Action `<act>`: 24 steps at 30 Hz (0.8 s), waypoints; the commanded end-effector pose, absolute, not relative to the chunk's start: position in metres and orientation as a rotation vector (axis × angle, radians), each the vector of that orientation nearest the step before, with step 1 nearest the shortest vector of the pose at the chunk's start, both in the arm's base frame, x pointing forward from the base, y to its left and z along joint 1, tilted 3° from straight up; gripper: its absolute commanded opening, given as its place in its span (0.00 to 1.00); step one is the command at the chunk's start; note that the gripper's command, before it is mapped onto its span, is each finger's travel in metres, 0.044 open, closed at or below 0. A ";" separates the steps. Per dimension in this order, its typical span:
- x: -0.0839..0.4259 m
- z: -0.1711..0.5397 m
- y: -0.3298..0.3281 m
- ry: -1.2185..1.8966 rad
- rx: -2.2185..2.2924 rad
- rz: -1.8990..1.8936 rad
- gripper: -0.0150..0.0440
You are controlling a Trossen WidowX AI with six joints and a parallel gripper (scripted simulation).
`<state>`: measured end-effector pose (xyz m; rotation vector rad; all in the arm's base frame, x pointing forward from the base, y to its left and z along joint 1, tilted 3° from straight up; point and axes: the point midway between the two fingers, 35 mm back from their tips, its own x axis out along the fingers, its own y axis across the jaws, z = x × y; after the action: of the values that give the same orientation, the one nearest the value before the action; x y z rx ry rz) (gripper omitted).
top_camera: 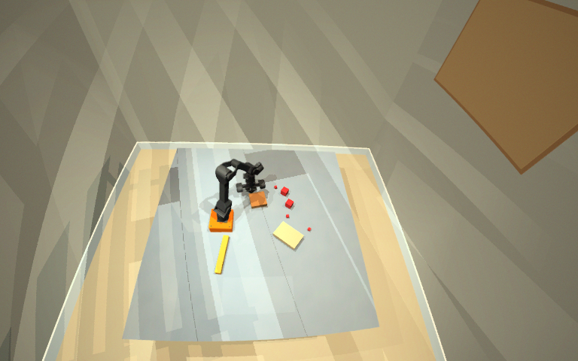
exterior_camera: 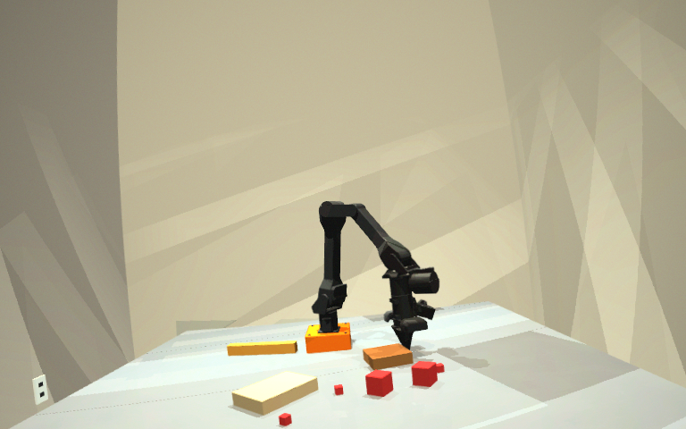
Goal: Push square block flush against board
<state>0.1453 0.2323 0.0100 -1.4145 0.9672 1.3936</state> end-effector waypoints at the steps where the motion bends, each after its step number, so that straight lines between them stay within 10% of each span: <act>1: 0.146 0.009 0.226 0.970 -1.421 1.395 0.25; 24: 0.156 0.008 0.204 0.971 -1.423 1.394 0.25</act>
<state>0.1559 0.2123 0.0117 -1.4146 0.9535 1.3950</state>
